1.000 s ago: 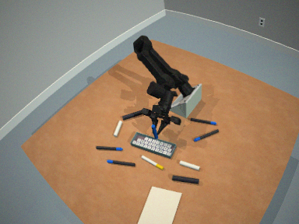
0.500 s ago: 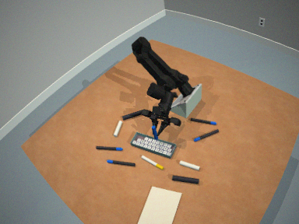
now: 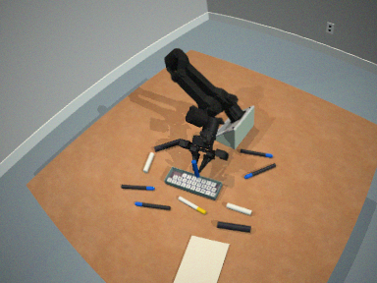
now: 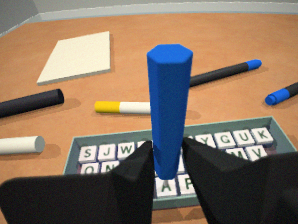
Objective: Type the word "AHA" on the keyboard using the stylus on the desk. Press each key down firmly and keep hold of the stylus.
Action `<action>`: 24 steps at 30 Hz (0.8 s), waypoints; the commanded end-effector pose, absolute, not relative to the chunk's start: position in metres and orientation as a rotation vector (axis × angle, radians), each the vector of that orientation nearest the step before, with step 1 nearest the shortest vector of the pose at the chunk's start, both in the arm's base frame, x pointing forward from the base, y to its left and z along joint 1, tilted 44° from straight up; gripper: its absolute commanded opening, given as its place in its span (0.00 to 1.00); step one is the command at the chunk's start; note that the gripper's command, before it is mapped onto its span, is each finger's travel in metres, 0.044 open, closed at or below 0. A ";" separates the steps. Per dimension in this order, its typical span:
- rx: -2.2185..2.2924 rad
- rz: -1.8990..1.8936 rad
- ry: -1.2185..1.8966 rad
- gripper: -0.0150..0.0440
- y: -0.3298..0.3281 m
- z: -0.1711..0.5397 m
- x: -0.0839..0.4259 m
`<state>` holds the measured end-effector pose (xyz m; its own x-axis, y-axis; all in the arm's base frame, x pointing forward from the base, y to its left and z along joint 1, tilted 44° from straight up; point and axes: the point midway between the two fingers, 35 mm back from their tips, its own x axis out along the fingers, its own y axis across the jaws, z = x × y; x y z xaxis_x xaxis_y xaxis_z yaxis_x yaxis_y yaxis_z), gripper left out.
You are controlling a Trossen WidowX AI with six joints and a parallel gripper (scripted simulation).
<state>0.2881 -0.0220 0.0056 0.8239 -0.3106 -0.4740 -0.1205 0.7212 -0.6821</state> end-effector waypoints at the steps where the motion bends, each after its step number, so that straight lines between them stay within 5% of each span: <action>1: -0.774 -0.107 0.610 0.39 -0.023 0.004 0.288; 24: -0.773 -0.106 0.610 0.39 -0.019 0.007 0.289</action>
